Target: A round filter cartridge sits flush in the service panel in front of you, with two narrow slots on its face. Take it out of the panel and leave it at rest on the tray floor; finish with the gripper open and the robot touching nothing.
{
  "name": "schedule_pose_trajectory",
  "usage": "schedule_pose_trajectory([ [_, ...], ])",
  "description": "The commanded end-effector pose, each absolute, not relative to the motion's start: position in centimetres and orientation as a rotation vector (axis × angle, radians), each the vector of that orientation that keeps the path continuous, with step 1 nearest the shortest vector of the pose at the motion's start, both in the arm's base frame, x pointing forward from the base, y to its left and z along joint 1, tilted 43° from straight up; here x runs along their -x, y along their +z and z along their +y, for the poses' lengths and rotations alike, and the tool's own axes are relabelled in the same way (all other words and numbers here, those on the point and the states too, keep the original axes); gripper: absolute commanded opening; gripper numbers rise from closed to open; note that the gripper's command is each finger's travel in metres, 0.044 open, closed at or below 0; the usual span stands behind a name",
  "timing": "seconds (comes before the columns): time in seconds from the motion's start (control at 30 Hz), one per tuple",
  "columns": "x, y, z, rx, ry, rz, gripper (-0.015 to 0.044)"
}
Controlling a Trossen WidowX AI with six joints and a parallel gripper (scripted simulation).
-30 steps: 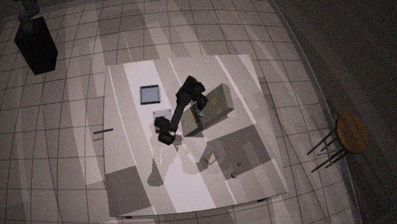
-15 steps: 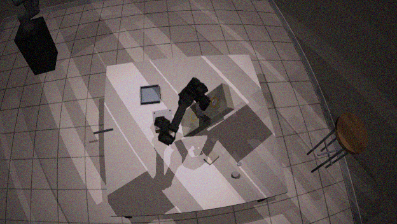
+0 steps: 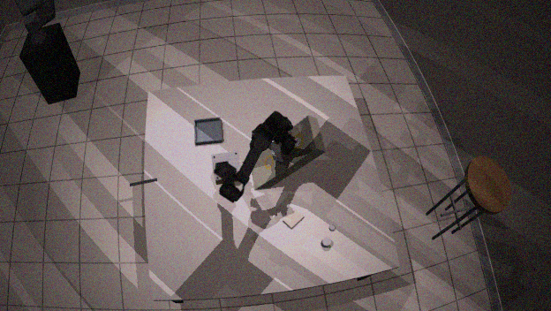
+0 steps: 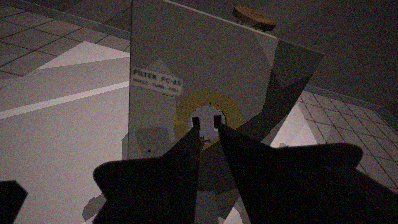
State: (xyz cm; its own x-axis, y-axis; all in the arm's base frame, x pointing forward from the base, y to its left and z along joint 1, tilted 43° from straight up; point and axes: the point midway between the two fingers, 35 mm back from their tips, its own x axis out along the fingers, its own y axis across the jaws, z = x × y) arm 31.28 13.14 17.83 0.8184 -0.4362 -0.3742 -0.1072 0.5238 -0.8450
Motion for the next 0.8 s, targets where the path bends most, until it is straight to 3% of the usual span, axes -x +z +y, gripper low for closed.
schedule_pose_trajectory([
  [0.0,-31.80,17.35,12.57,1.024,-0.209,0.608,0.0097],
  [0.77,-31.86,17.05,12.44,1.025,-0.210,0.607,0.0097],
])
